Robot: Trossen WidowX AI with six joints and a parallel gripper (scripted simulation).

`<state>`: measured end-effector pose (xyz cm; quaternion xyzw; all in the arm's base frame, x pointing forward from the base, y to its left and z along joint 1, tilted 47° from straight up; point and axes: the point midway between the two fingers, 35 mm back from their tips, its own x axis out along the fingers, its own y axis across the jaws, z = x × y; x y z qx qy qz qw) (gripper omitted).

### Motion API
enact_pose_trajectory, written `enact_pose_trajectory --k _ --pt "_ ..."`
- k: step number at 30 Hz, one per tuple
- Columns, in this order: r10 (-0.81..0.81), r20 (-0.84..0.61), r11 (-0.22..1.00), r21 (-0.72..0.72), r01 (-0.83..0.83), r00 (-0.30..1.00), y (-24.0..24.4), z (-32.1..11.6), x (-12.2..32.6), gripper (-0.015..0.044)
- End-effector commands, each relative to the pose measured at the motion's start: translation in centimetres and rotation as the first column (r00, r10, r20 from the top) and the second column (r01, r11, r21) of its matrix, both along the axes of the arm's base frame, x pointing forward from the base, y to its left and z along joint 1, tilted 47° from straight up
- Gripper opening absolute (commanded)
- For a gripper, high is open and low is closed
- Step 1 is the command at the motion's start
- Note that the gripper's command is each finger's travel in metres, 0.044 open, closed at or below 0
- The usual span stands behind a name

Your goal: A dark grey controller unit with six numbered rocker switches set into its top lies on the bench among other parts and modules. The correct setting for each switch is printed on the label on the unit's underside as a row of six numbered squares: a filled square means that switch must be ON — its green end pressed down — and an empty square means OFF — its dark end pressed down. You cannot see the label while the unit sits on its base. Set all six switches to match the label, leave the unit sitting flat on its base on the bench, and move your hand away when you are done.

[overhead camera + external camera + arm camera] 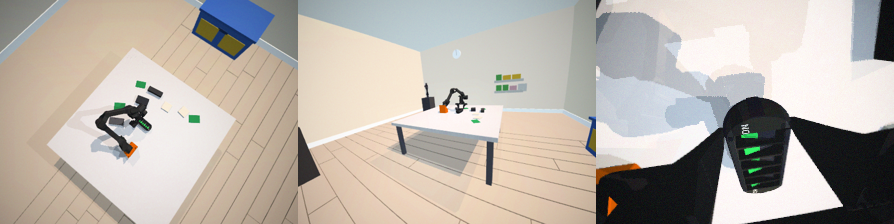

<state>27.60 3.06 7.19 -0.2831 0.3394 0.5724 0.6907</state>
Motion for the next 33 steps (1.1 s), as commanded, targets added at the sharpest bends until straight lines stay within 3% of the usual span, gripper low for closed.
enact_pose_trajectory --k 1,33 --pt "-0.001 -0.001 1.0 0.003 0.001 1.0 -0.4 0.1 0.0 0.0336" --pt "-0.001 0.01 0.998 0.061 0.001 1.0 -2.7 0.6 -0.5 0.0335"
